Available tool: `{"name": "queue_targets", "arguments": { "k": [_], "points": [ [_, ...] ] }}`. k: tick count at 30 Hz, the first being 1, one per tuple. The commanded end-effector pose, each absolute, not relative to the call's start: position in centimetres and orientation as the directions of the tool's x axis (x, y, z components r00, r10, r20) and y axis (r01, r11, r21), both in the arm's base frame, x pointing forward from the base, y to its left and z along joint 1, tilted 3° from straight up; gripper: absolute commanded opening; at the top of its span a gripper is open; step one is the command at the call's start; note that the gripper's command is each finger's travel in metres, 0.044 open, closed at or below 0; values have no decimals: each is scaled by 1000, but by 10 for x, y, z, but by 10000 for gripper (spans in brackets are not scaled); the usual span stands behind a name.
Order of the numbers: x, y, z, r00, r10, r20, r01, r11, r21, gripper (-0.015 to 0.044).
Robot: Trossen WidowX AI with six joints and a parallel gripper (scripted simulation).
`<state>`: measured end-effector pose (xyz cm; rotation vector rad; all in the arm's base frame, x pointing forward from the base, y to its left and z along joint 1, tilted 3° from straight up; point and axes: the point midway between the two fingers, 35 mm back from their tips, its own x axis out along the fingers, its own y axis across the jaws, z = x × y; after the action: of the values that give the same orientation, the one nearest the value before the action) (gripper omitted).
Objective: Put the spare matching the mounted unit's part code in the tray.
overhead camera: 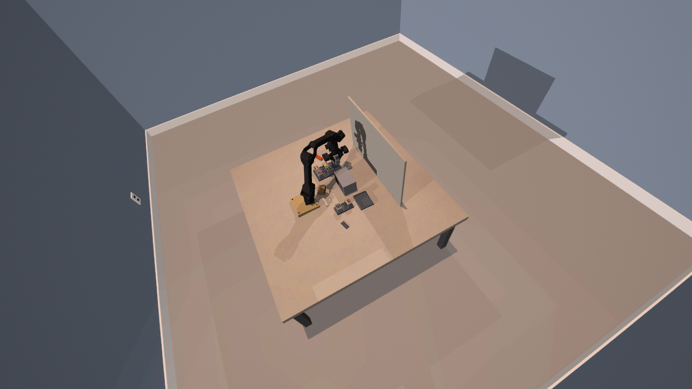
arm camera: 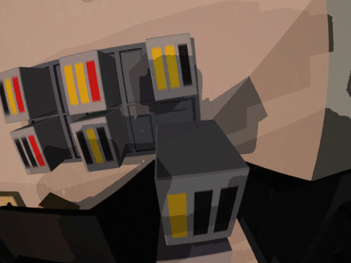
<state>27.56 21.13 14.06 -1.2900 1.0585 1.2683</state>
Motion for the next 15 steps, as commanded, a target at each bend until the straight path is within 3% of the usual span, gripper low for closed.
{"name": "queue_targets", "arguments": {
  "k": [1,15],
  "points": [
    [276,211,141,67,57,-996,-990,-118,-74,0],
    [274,210,195,73,58,-996,-989,-121,-80,0]
  ]
}}
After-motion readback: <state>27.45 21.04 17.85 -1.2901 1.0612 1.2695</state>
